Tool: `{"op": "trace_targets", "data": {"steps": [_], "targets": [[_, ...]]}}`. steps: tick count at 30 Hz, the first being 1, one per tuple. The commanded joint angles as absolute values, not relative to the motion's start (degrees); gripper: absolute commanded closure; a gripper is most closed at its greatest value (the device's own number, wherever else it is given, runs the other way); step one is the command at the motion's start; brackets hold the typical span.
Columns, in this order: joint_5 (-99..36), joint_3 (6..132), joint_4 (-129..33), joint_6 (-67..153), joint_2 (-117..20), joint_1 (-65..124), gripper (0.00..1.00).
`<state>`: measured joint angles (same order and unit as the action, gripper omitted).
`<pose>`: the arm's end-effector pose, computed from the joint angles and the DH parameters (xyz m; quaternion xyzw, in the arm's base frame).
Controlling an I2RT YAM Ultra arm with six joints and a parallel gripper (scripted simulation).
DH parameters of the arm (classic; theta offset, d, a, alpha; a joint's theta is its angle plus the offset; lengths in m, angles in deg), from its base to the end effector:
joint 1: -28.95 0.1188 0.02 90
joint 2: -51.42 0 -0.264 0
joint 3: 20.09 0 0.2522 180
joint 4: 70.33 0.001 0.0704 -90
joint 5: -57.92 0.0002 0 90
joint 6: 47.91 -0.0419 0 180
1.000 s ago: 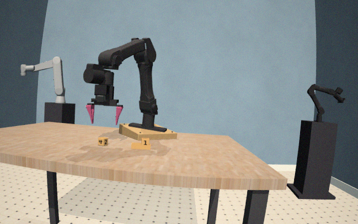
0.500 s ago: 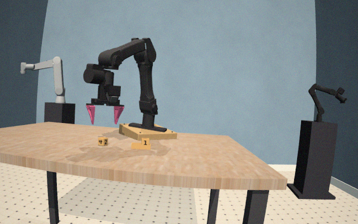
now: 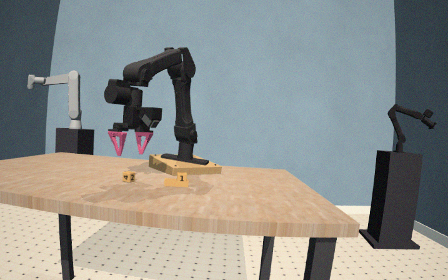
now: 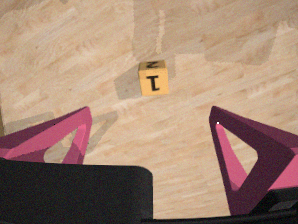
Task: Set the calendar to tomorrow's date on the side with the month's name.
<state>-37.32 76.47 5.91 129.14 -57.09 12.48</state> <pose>0.3407 -0.0957 0.2048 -0.5776 0.8149 0.0159 0.0457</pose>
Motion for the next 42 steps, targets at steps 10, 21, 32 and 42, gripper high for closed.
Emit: {"op": "trace_targets", "data": {"steps": [10, 21, 32, 42], "targets": [[-37.5, 77.8, 6.3, 135.7, -55.0, 11.7, 0.55], [-37.5, 77.7, 6.3, 135.6, -55.0, 11.7, 0.55], [-37.5, 77.7, 6.3, 135.6, -55.0, 11.7, 0.55], [-37.5, 77.7, 6.3, 135.6, -55.0, 11.7, 0.55]]}}
